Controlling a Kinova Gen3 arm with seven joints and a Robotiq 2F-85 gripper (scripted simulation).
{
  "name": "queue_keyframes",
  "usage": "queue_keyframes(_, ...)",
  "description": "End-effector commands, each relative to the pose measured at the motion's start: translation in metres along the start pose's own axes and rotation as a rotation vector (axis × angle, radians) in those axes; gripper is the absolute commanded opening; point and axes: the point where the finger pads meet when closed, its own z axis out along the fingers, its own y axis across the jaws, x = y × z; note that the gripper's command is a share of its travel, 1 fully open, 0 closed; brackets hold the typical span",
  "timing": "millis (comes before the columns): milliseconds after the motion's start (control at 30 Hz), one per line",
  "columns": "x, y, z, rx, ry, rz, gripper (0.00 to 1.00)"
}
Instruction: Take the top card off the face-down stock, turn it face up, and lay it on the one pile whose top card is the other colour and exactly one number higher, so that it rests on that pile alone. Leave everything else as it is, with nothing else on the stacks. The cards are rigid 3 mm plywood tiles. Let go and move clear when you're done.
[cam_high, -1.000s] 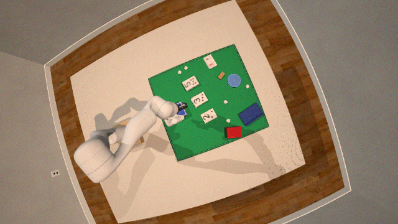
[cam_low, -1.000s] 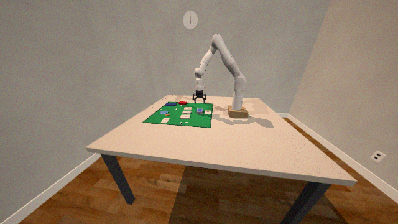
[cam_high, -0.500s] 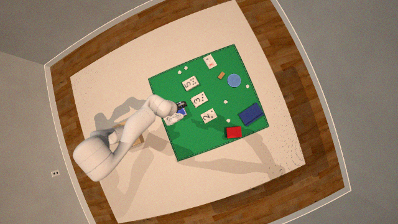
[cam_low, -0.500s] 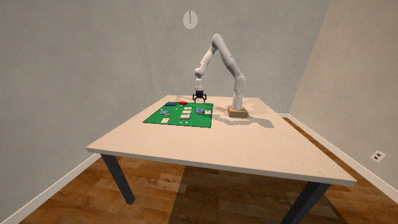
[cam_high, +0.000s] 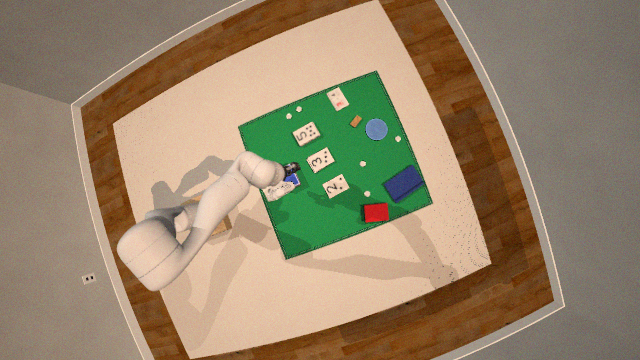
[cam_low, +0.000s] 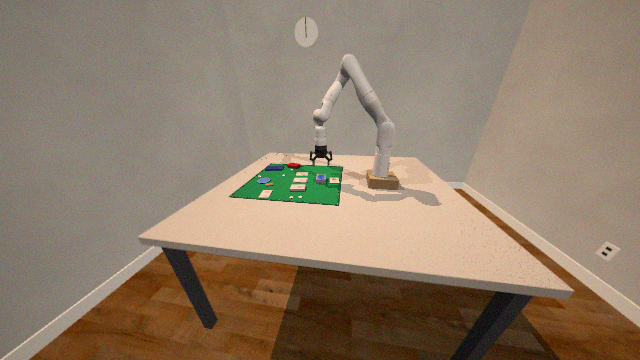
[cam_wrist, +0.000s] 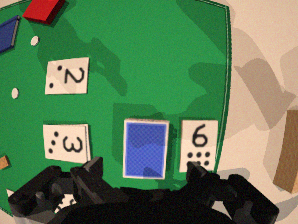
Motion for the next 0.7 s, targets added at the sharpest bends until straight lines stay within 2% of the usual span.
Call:
queue_keyframes(0, 0.000, 0.000, -0.001, 0.002, 0.000, 0.000, 1.00)
queue_keyframes(67, 0.000, 0.000, -0.001, 0.002, 0.000, 0.000, 1.00)
queue_keyframes(100, 0.000, 0.000, -0.001, 0.002, 0.000, 0.000, 0.85)
queue_keyframes(667, 0.000, 0.000, 0.013, 0.001, 0.000, 0.000, 0.85)
